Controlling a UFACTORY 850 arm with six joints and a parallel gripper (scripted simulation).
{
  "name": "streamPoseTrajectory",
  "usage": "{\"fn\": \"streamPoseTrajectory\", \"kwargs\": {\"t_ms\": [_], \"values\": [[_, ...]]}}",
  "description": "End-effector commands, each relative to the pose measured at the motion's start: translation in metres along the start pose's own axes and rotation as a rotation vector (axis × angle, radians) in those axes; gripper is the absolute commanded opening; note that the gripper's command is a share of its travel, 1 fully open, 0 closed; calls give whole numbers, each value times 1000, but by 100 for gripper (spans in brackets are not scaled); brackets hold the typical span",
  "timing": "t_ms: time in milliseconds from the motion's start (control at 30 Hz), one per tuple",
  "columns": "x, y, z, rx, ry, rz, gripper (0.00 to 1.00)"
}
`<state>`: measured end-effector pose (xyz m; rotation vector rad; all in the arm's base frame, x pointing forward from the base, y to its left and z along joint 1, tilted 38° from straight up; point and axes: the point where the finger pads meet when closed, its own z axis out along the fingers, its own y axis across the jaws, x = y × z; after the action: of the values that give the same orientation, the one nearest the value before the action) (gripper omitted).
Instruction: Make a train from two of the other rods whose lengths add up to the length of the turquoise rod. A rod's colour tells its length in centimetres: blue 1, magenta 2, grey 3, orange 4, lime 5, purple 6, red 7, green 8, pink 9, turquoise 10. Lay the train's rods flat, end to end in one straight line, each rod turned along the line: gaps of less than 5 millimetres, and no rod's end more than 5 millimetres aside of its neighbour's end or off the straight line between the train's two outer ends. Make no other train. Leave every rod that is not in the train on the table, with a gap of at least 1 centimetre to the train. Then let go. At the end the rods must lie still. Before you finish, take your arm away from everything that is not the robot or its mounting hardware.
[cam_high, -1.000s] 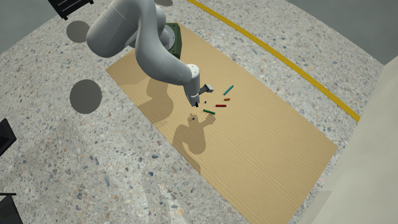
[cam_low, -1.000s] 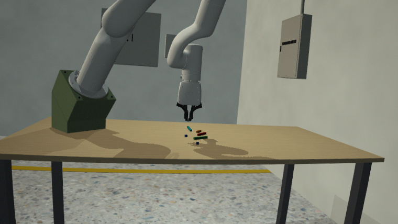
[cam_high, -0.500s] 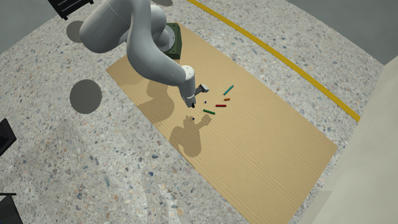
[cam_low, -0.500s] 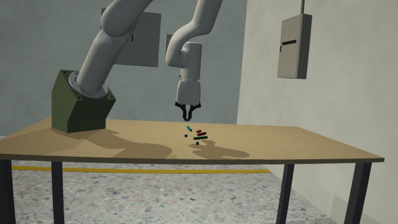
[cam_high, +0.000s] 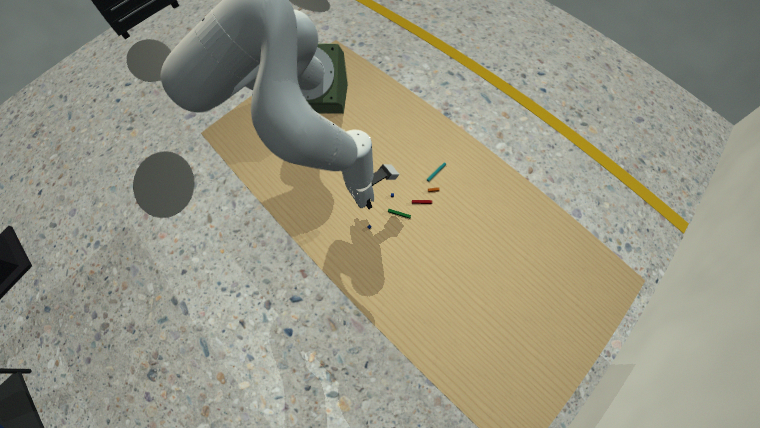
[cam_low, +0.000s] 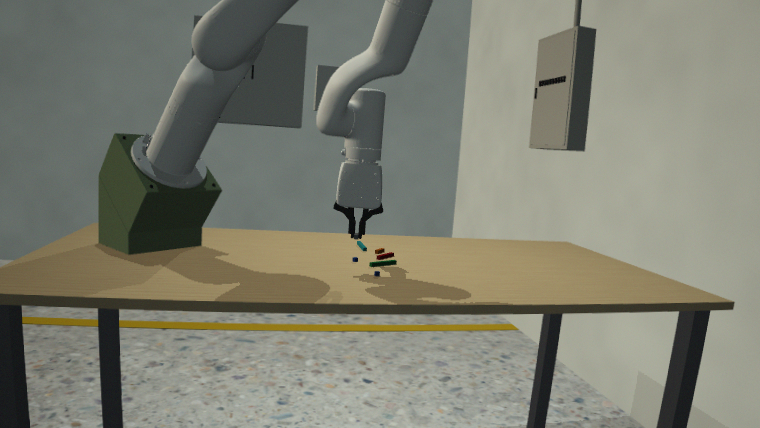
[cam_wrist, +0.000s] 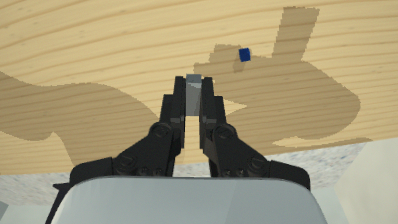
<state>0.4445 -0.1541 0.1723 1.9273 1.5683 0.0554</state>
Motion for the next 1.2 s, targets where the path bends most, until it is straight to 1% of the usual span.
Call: {"fn": "streamPoseTrajectory", "kwargs": {"t_ms": [0, 267, 400, 633, 1167], "values": [[0, 1, 15, -3, 0, 0, 4], [0, 1, 51, -3, 0, 0, 4], [0, 1, 64, -3, 0, 0, 4], [0, 1, 69, -3, 0, 0, 4], [0, 1, 70, -3, 0, 0, 4]]}}
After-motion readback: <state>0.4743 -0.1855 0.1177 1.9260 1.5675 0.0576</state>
